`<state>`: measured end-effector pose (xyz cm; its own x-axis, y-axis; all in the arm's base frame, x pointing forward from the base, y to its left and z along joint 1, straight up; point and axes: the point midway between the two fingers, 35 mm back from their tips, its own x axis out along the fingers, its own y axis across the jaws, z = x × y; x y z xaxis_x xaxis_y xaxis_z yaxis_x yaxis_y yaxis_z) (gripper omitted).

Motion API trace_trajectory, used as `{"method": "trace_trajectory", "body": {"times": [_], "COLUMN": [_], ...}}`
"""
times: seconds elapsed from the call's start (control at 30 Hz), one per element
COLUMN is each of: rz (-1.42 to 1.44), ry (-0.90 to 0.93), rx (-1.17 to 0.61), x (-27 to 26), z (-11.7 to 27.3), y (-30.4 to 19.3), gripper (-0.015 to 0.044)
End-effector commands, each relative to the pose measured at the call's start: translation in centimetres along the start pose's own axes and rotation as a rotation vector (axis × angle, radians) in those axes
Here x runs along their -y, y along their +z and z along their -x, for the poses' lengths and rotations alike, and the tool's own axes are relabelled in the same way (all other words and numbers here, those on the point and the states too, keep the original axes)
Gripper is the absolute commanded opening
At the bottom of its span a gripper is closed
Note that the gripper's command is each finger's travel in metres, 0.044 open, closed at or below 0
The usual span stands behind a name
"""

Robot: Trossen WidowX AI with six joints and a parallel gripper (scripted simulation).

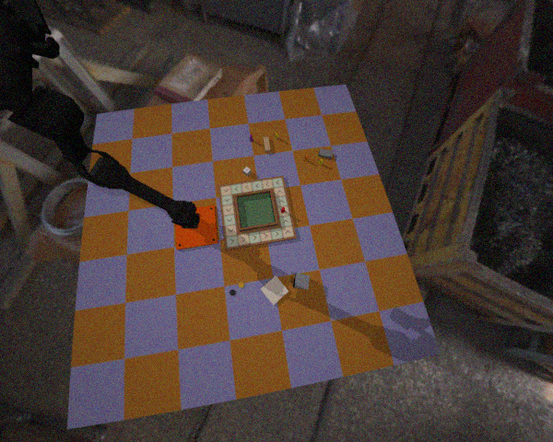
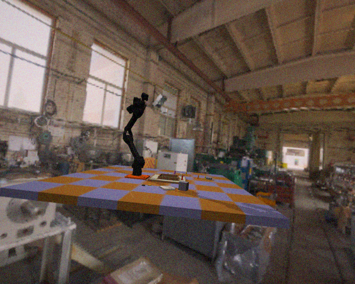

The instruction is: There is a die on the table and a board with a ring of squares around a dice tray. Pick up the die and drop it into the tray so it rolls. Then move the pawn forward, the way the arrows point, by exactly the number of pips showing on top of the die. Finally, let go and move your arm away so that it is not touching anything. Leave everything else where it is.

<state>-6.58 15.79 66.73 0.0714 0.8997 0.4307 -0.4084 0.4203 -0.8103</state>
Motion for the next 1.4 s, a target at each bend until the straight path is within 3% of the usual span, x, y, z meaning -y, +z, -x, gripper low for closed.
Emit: {"method": "trace_trajectory", "body": {"times": [0.0, 0.33, 0.67, 1.0, 1.37], "rz": [-0.2, -0.545, -0.866, -1.119, -1.283], "ry": [-0.127, -0.329, -0.471, -0.507, -0.378], "rx": [0.035, 0.006, -0.194, -0.527, -1.011], "x": [5.5, 11.3, 10.6, 3.2, -10.6], "z": [1.2, 2.3, 2.3, 2.1, 3.5], "y": [-4.6, -16.0, -30.0, -42.7, -51.9], "gripper": [0.0275, 0.0275, 0.0275, 0.0275, 0.0275]}}
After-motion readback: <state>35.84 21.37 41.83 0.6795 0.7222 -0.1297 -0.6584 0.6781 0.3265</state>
